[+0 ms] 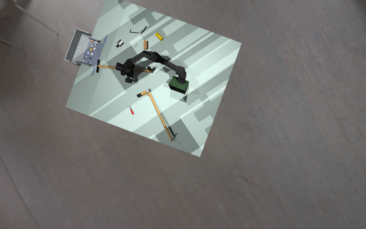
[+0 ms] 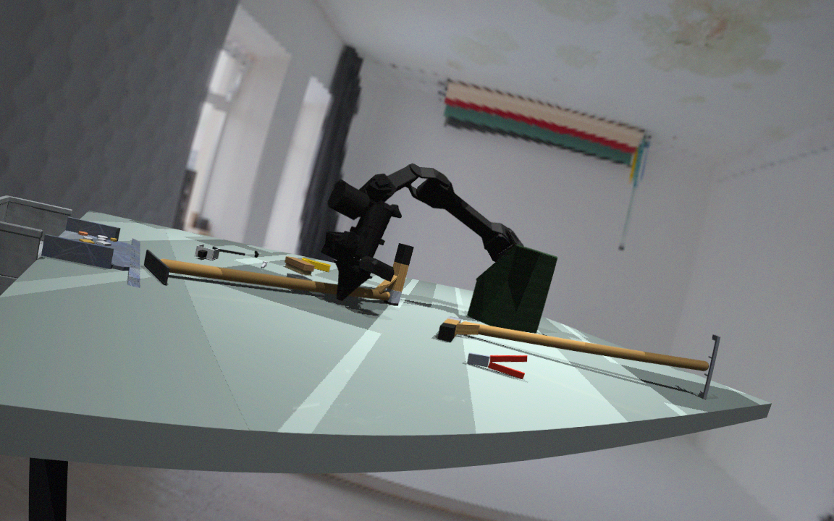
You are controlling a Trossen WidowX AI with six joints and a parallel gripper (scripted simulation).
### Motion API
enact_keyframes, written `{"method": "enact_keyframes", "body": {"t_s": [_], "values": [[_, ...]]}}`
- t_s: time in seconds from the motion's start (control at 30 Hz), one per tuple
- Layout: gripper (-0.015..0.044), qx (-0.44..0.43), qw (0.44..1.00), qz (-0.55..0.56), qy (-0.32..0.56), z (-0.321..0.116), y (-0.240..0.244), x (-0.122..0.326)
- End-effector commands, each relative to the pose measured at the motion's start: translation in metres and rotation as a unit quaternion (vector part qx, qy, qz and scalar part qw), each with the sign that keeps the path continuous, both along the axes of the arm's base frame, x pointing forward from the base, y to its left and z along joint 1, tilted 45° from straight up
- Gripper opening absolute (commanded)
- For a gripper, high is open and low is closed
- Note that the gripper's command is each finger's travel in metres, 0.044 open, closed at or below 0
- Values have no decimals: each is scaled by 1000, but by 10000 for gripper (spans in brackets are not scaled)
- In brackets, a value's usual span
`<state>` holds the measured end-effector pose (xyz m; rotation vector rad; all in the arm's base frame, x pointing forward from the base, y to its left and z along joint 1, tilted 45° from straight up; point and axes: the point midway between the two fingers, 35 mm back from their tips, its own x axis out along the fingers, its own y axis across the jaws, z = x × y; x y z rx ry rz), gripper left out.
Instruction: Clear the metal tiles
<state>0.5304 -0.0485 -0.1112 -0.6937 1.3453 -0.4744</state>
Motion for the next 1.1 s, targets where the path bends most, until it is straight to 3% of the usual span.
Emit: {"method": "enact_keyframes", "body": {"t_s": [0.0, 1.07], "values": [[0, -2, 1000, 1, 0, -1, -2, 0], [0, -2, 1000, 1, 0, 21, -24, 7]]}}
